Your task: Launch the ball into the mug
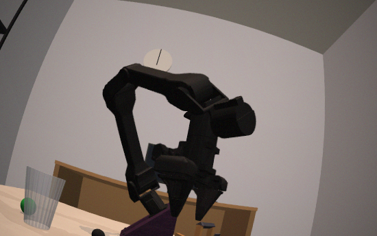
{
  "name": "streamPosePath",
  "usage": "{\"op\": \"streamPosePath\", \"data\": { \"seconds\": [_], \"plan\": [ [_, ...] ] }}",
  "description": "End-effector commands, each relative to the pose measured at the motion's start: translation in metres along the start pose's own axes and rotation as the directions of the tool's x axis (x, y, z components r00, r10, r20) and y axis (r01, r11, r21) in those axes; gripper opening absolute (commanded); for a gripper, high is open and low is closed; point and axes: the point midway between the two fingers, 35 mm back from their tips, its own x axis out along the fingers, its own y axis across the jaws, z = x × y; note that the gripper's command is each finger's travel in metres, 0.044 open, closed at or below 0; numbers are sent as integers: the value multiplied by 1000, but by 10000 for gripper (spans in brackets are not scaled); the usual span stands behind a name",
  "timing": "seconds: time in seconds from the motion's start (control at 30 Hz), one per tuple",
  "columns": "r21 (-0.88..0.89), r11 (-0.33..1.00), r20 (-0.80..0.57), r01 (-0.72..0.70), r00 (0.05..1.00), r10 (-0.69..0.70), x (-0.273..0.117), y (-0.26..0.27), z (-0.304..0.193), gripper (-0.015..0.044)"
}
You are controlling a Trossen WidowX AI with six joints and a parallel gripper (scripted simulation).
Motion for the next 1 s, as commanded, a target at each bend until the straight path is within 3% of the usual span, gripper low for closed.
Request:
{"op": "streamPosePath", "data": {
  "seconds": [0.0, 0.97],
  "plan": [
    [-11, 1000, 26, 5, 1000, -4, 26, -2, 5, 440],
    [-11, 1000, 26, 4, 1000, -4, 67, -3, 6, 440]
  ]
}}
